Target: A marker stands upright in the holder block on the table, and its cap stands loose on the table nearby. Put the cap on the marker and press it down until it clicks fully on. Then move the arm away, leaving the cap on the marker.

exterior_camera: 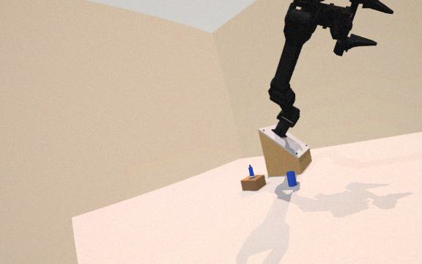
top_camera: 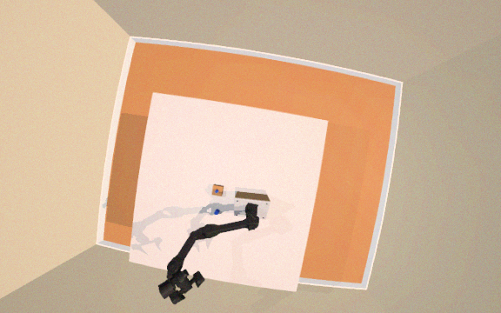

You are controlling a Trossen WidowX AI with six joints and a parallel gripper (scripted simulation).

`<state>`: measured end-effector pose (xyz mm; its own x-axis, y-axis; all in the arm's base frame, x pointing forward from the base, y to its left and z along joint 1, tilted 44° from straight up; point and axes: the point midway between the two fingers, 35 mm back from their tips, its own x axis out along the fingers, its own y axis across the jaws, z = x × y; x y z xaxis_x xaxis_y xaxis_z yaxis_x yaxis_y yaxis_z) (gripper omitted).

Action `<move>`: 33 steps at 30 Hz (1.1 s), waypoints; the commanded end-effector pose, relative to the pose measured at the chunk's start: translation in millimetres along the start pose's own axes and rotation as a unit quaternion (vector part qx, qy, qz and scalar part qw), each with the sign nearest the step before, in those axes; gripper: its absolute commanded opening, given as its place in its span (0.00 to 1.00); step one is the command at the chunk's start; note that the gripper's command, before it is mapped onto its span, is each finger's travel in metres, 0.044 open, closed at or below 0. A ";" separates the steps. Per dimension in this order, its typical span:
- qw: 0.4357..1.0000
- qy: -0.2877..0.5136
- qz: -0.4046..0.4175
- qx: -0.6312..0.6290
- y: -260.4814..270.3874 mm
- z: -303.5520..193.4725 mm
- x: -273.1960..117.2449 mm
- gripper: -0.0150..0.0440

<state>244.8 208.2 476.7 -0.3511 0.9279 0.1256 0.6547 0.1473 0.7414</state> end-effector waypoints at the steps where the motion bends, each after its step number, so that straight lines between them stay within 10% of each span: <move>1: 1.000 0.004 -0.002 -0.003 -0.8 -1.4 1.3 0.89; 6: 0.990 0.102 -0.044 -0.081 -26.6 -53.8 36.4 0.67; 17: 0.888 0.373 -0.121 -0.240 -117.3 -214.0 59.2 0.67; 33: 0.527 0.773 -0.094 -0.341 -245.9 -361.3 -114.6 0.67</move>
<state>-115.1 -4.4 529.7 -0.9272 -0.3703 0.0568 0.2151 -0.4021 0.8900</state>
